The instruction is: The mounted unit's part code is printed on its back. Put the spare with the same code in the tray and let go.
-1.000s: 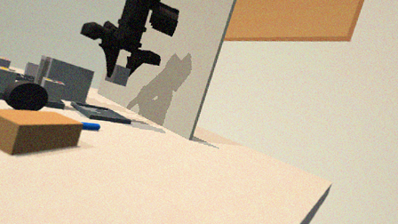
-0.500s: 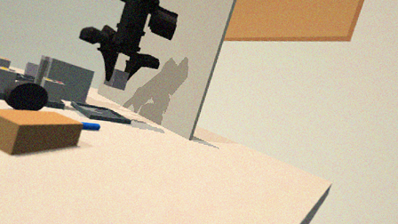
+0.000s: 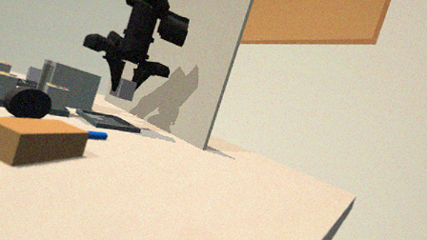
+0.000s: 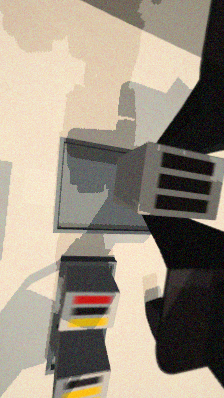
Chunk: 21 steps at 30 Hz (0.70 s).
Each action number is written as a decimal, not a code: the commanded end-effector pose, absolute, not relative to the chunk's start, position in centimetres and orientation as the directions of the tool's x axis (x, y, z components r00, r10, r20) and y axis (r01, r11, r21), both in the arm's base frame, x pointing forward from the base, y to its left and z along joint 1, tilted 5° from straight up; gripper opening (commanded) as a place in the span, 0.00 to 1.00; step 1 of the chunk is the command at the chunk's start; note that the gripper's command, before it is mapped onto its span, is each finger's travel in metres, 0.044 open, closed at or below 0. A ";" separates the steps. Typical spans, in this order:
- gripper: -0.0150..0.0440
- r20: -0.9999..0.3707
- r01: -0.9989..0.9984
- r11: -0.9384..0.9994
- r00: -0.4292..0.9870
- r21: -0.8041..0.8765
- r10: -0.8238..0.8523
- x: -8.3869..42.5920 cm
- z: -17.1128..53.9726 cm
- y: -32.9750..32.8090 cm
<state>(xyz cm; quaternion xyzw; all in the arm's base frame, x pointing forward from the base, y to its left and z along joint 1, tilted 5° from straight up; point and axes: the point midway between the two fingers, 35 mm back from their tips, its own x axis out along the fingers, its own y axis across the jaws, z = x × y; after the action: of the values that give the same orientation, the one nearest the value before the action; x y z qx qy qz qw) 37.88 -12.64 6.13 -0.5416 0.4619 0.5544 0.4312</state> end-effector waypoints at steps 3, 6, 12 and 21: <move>0.25 -0.999 -0.977 -0.205 -0.050 0.053 -0.022 37.6 5.5 -12.6; 0.25 -0.999 -0.977 -0.205 -0.050 0.053 -0.022 37.6 5.3 -12.6; 0.25 -0.999 -0.977 -0.205 -0.050 0.053 -0.022 37.5 4.9 -12.6; 0.25 -0.999 -0.977 -0.205 -0.050 0.053 -0.022 37.4 4.2 -12.6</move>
<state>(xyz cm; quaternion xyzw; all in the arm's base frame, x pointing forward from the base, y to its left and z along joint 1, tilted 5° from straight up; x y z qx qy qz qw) 37.66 -12.61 4.67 -0.5416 0.4619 0.5545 0.4312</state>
